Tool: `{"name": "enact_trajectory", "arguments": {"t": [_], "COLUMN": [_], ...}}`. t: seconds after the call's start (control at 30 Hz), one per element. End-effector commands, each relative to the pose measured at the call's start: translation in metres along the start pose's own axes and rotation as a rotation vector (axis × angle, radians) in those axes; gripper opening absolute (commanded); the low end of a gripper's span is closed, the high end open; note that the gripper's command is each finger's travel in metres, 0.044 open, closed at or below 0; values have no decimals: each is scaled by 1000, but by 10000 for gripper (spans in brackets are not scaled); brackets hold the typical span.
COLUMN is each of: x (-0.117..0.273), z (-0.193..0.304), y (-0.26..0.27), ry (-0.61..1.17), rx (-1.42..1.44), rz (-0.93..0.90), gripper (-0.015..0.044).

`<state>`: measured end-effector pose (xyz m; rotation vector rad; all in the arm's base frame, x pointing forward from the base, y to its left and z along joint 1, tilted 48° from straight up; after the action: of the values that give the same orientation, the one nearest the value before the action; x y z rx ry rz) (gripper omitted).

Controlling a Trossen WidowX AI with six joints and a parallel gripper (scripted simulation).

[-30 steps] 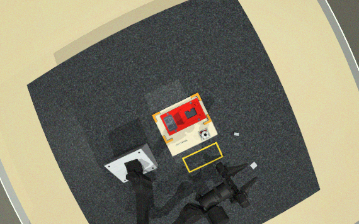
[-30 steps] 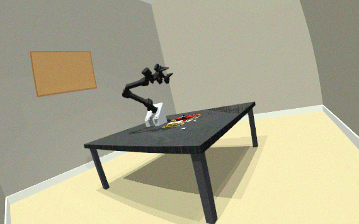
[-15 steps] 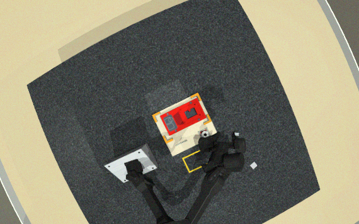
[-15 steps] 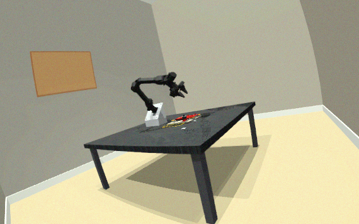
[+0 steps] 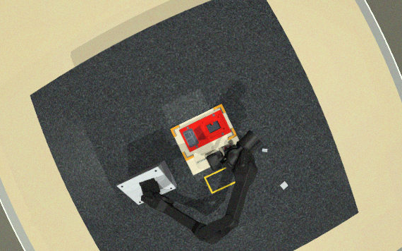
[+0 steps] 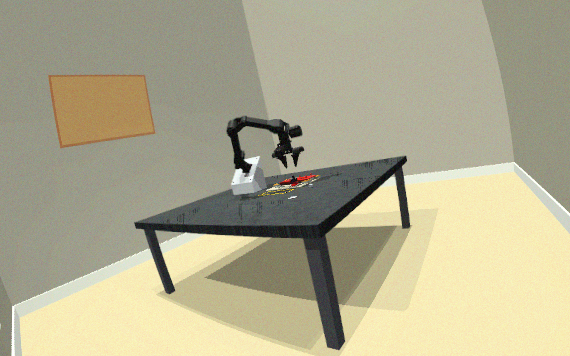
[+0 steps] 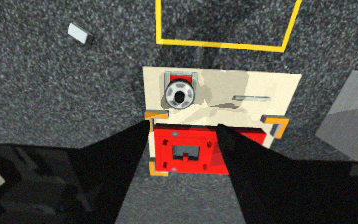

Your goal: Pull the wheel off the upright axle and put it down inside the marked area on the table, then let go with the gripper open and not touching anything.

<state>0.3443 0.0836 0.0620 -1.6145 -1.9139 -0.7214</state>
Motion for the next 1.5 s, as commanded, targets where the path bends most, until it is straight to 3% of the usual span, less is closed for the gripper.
{"name": "enact_trajectory", "arguments": {"t": [0.0,0.23,0.5,0.73,0.87,1.13,1.3,1.47], "x": [0,-4,-66,-74,-71,-71,-70,-68], "z": [-2,-5,-7,-8,-9,-9,-8,-8], "y": [2,8,7,5,5,5,5,5], "ry": [-27,-26,-28,-30,-25,-25,-25,-25], "rx": [1,1,1,1,-7,-7,-7,-7], "rz": [6,6,6,6,16,16,15,15], "gripper": [300,300,300,300,195,142,10,0]}}
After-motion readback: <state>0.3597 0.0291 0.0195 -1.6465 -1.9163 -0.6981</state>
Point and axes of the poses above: the point midway between the two fingers, 35 mm back from their tips, its own x axis back along the fingers, its own y axis across the jaws, z = x × y, the point moved 6 cm from there along x, back along the fingers, and after that the axes turned 2 degrees about -x, right-handed, at the moved point
